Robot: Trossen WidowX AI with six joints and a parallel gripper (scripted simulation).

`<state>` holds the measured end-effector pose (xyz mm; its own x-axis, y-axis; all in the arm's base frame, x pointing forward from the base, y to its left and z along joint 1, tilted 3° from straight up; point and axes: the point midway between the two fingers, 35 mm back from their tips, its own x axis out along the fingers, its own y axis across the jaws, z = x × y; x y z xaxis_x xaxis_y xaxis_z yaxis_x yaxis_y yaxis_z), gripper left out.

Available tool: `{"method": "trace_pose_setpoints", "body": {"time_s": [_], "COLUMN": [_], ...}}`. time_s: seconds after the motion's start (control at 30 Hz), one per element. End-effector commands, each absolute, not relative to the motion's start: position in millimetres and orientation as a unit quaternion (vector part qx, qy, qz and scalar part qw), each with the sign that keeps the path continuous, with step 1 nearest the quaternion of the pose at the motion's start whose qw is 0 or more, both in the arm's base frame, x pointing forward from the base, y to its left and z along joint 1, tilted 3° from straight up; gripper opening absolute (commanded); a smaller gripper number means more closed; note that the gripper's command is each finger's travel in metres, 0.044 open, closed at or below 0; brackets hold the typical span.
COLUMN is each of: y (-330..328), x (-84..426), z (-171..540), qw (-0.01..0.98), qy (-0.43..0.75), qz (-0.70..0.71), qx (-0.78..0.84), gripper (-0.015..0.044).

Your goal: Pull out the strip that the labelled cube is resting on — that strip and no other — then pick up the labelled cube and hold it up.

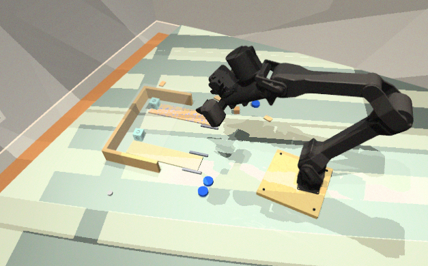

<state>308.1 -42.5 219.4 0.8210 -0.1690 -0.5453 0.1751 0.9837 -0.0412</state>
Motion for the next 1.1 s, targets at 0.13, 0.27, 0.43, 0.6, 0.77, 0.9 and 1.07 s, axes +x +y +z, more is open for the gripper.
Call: {"method": "trace_pose_setpoints", "body": {"time_s": [0.13,0.27,0.43,0.6,0.77,0.9,1.07], "y": [-42,-46,-75,-106,-134,-157,-179], "x": [306,310,332,351,365,369,370], "z": [215,214,207,191,168,145,118], "qw": [0.952,0.948,0.919,0.875,0.82,0.77,0.717], "qy": [0.291,0.304,0.379,0.471,0.564,0.634,0.696], "qz": [-0.091,-0.094,-0.11,-0.108,-0.086,-0.059,-0.023], "qx": [0.0,-0.003,-0.015,-0.028,-0.037,-0.039,-0.024], "gripper": [0.04,0.0321,0.019,0.0059,0.0,0.0,0.0]}}
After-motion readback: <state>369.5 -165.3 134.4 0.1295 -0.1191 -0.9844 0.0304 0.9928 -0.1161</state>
